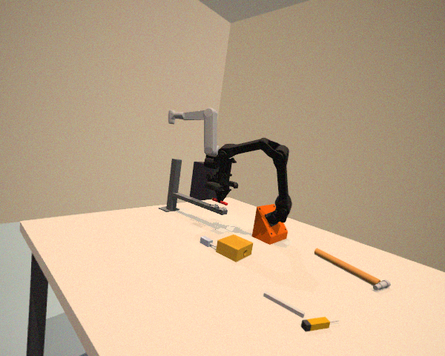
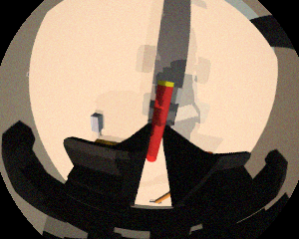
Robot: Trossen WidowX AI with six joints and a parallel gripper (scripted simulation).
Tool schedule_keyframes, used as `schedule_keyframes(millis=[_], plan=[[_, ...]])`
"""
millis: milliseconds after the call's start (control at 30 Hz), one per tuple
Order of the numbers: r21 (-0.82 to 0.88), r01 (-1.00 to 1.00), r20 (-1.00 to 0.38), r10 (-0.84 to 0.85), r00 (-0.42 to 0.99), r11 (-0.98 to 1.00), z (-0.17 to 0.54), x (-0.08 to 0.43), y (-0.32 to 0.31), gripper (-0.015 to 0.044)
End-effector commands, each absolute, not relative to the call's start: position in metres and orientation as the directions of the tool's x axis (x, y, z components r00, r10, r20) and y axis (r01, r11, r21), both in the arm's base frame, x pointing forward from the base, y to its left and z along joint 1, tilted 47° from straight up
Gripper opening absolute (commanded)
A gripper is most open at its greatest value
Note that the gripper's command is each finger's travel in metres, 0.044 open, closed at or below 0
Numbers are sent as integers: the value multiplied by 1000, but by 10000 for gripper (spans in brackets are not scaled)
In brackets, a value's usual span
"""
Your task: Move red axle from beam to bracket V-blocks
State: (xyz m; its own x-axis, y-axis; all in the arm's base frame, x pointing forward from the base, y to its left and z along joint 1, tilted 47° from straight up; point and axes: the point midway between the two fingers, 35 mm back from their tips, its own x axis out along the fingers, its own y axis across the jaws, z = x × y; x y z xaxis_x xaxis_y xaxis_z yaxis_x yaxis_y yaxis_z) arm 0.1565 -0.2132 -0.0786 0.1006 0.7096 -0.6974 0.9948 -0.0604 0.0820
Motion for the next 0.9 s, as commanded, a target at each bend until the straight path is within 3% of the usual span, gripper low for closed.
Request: schedule_keyframes(millis=[0,667,867], plan=[[87,995,-692,715,96,-49,-86,148,-214,0],[90,995,-692,716,96,-46,-99,150,-201,0],[91,995,-695,713,94,-42,-98,150,-204,157]])
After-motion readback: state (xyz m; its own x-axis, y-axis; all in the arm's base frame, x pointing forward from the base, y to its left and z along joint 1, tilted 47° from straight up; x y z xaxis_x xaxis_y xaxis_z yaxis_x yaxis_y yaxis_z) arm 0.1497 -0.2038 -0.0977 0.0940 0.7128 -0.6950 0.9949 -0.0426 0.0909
